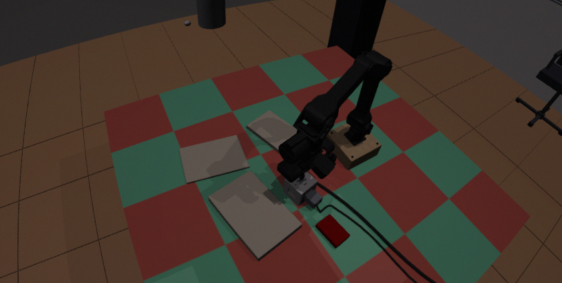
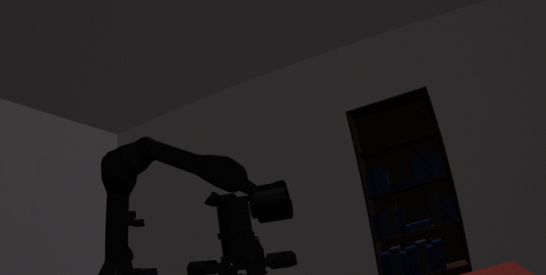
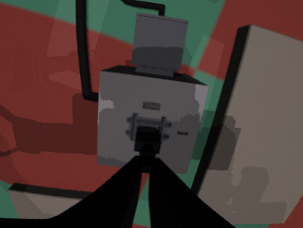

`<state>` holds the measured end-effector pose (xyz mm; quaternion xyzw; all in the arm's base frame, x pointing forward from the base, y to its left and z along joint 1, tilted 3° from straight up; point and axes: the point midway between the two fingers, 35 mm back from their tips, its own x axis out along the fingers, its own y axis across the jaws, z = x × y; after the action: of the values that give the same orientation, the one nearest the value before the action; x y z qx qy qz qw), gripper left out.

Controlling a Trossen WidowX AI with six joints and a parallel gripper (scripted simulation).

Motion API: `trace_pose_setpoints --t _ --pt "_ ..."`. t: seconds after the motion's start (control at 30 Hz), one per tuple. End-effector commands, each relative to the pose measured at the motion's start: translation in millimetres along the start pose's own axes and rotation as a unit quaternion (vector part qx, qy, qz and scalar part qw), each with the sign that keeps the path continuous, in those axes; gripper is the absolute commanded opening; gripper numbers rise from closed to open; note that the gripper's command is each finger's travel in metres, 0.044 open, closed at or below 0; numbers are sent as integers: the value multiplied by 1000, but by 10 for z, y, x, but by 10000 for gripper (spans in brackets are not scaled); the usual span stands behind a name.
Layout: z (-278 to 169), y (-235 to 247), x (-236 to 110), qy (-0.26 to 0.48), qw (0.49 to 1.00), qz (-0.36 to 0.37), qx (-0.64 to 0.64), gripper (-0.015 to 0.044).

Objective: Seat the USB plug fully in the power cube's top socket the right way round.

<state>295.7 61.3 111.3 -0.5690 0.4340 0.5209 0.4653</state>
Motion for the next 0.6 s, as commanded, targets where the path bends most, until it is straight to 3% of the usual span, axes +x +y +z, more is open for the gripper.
trace_pose_setpoints --t 0.0,0.57 --pt "-3 -2 8 2 1000 0 -2 0" --pt "-2 -2 28 2 1000 0 -2 0"
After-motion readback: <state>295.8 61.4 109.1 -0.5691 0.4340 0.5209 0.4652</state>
